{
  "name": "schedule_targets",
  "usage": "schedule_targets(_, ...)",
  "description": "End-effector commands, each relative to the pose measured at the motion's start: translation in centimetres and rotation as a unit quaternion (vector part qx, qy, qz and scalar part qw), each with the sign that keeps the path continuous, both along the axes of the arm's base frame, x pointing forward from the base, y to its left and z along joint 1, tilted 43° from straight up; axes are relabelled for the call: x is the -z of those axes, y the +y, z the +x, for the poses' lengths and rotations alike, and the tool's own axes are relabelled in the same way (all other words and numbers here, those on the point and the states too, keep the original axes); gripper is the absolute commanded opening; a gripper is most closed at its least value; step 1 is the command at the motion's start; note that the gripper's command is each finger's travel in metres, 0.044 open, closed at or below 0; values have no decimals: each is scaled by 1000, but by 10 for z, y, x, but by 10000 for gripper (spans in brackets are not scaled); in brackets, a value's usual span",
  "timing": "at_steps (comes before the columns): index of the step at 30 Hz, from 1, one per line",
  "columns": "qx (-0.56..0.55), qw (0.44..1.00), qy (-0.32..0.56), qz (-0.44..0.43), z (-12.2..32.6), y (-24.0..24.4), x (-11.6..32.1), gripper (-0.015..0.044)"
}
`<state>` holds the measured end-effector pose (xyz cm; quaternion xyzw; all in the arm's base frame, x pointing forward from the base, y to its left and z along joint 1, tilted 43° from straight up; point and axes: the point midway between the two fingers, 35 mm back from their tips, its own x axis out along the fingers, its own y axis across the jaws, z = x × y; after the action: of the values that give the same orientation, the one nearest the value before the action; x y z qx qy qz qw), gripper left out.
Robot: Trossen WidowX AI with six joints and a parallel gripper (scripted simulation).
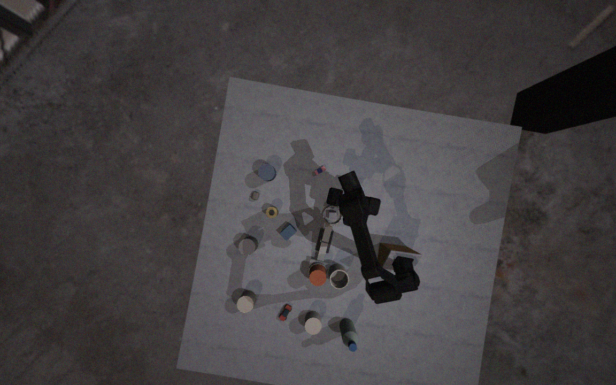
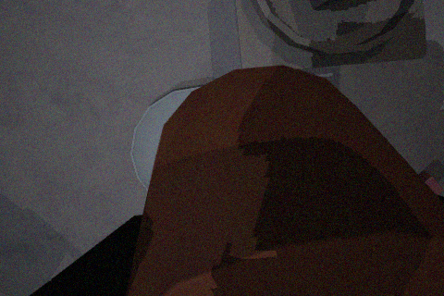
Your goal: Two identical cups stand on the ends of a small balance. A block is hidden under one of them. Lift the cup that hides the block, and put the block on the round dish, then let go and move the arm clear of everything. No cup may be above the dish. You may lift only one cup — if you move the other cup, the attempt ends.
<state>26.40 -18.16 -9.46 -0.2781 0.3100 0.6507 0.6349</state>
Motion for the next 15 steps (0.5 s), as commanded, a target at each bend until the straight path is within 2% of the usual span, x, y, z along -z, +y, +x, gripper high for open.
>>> schedule_targets(1,1,1000,2,-3,-31,-13,26,0)
schedule_targets(15,-1,1000,3,0,-134,-20,103,0)
